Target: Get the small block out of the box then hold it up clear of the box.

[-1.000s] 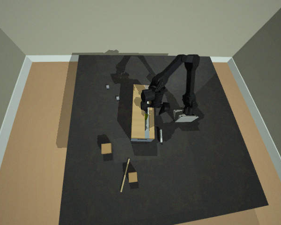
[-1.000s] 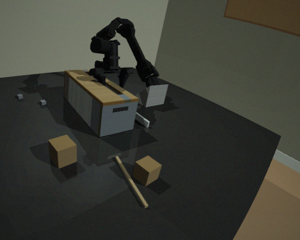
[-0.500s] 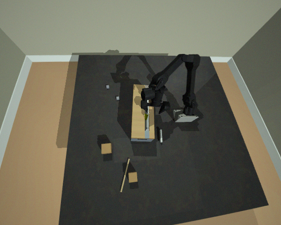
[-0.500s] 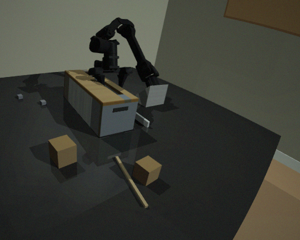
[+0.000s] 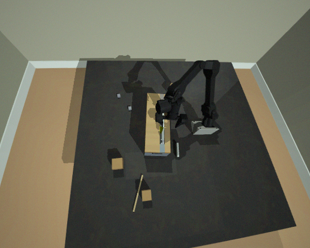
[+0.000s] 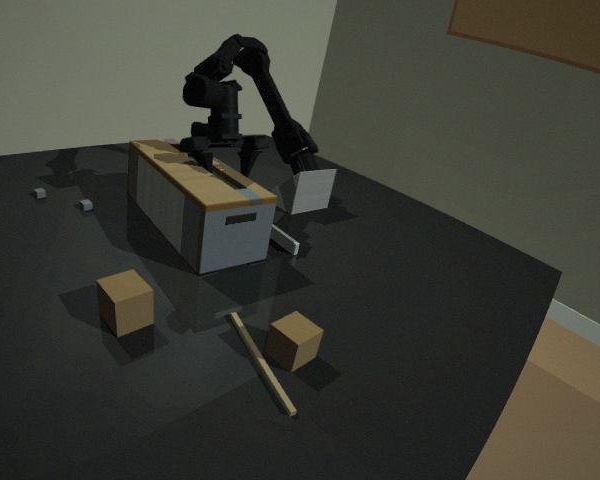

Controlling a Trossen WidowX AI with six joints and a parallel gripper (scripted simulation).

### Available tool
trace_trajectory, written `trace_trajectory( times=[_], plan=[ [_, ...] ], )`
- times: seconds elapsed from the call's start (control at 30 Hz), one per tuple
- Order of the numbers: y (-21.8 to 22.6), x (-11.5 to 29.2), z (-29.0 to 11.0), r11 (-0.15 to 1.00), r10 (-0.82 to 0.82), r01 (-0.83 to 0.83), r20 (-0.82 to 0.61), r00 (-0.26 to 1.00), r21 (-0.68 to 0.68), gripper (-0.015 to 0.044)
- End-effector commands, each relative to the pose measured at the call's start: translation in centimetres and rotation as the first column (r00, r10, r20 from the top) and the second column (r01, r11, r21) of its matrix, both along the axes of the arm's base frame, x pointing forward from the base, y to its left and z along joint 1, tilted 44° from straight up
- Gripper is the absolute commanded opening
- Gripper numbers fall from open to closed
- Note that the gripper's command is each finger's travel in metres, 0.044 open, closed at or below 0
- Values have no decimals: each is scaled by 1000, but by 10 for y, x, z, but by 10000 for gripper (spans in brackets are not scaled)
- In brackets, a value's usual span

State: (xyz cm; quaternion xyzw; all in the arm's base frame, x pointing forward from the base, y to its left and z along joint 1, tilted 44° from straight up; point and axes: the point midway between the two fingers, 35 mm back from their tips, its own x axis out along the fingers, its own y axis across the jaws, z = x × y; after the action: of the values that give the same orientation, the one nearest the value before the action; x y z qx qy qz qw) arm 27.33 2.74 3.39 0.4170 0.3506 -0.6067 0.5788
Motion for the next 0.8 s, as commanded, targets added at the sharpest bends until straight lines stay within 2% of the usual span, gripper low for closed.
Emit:
trace_trajectory(
  times=[0.0,0.77],
  plan=[
    [5,0,-3,1000,-1,1,0,1000,5,400],
    [4,1,-3,1000,-1,1,0,1000,5,400]
  ],
)
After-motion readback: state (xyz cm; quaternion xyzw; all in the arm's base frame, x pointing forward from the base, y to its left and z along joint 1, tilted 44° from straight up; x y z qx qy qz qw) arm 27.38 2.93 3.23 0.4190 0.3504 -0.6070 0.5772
